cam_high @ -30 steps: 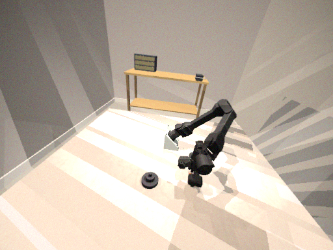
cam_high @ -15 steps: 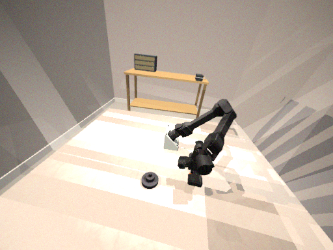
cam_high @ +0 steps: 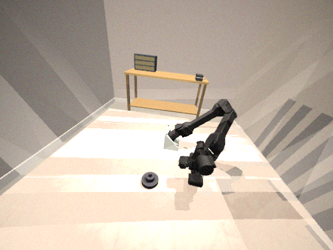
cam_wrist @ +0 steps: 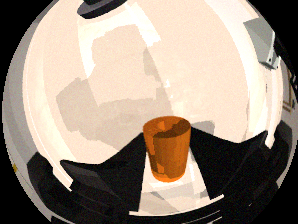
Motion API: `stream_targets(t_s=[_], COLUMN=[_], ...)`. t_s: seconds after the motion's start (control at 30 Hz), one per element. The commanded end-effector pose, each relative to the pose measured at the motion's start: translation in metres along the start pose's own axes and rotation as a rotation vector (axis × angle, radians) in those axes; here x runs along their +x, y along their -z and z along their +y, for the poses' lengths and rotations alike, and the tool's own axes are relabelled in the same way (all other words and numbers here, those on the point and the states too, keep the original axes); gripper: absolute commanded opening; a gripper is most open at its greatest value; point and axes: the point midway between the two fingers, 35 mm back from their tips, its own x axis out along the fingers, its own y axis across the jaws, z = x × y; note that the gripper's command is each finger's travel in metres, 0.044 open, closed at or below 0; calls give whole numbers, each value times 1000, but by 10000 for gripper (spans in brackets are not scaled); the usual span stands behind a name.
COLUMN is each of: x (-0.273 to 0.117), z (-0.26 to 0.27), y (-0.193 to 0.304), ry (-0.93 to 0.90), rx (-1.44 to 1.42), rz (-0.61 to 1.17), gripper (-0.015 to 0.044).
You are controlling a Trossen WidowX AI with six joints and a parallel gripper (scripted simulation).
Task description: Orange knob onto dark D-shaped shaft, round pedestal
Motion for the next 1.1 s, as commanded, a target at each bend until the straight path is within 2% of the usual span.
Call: stream_targets(t_s=[0.0, 1.07], x=[-3, -19], z=[0, 0], y=[3, 33], ry=[-1, -1], rx=[0, -1], rz=[-59, -583], gripper=[179, 179])
